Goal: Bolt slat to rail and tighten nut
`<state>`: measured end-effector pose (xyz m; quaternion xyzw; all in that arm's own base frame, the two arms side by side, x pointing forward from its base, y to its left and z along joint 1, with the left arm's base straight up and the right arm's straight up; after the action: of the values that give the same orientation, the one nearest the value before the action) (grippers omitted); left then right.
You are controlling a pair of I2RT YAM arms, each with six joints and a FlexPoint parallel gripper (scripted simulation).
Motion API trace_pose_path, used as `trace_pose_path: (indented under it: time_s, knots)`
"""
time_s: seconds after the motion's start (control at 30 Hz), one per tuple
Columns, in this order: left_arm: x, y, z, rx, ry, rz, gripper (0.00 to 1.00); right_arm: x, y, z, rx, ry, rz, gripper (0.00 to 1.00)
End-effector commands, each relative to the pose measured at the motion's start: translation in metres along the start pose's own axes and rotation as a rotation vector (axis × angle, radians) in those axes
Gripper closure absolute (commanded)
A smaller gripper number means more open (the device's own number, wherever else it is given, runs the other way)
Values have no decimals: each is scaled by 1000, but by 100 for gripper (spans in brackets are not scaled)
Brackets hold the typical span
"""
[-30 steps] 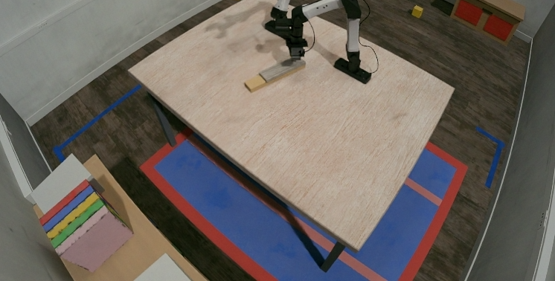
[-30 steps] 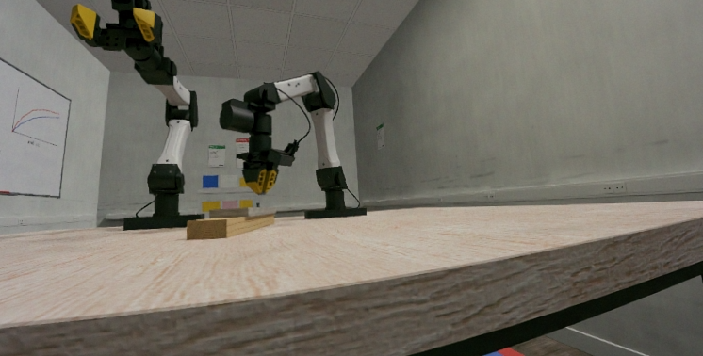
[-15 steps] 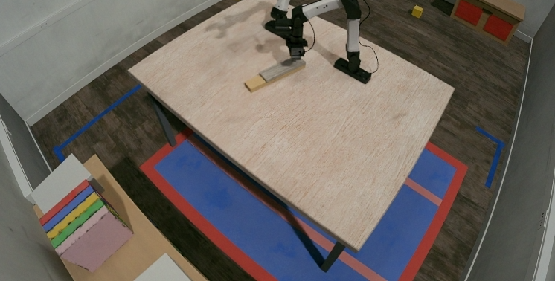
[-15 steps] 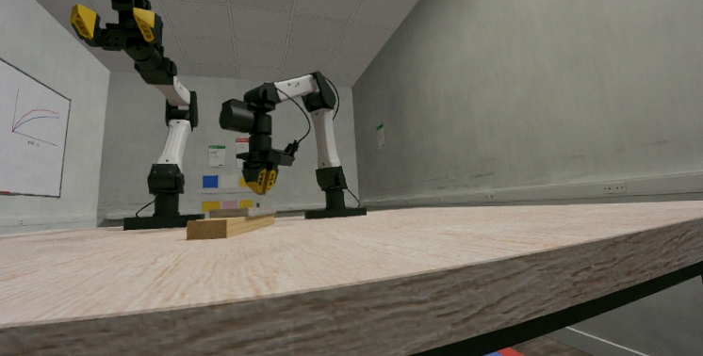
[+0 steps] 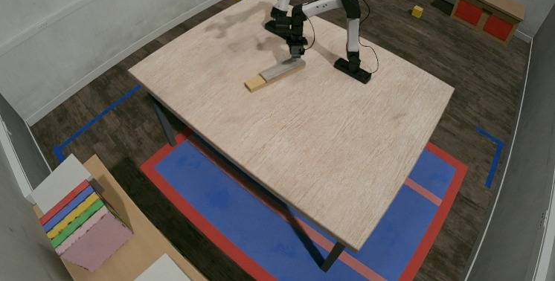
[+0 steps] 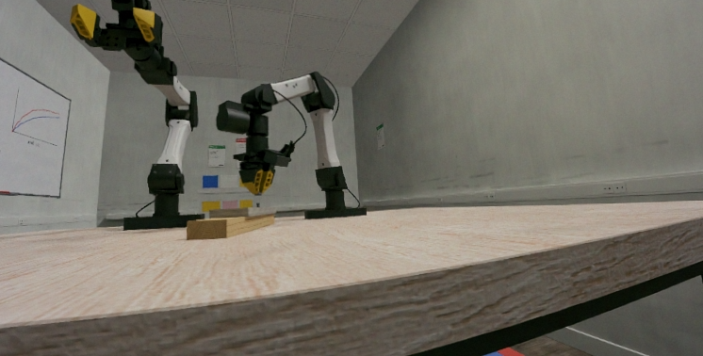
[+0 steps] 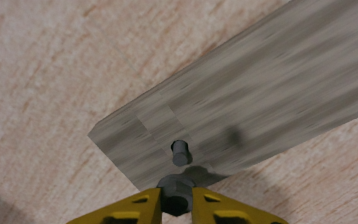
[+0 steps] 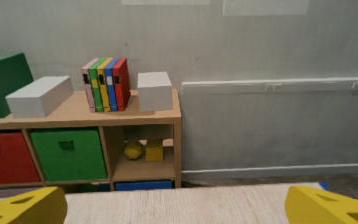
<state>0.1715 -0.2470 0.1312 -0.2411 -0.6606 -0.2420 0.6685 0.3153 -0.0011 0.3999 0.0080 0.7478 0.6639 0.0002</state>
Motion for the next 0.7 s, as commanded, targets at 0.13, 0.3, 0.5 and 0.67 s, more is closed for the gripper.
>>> trace_pose_path:
  time_s: [0.13,0.3,0.5,0.67]
  knots:
    - [6,0,-1,3,-9,-3,86,1,6,0,3,9,-25,0]
    - [4,-1,-3,3,-21,0,86,1,6,0,3,9,-25,0]
    - [0,-1,-3,3,-21,0,86,1,6,0,3,9,-25,0]
    - [-2,-1,-4,3,-21,0,86,1,6,0,3,9,-25,0]
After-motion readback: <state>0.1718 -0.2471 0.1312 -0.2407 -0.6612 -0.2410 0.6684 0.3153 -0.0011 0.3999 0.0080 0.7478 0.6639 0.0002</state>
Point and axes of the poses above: on each arm, the point where the finger pads meet when closed, its own x axis back along the fingers, its own z axis across the jaws, y = z × x, the point moved 6 cm from there along x, back along the fingers, and after that the axes turned 7 degrees about x, right-handed, at the moved point
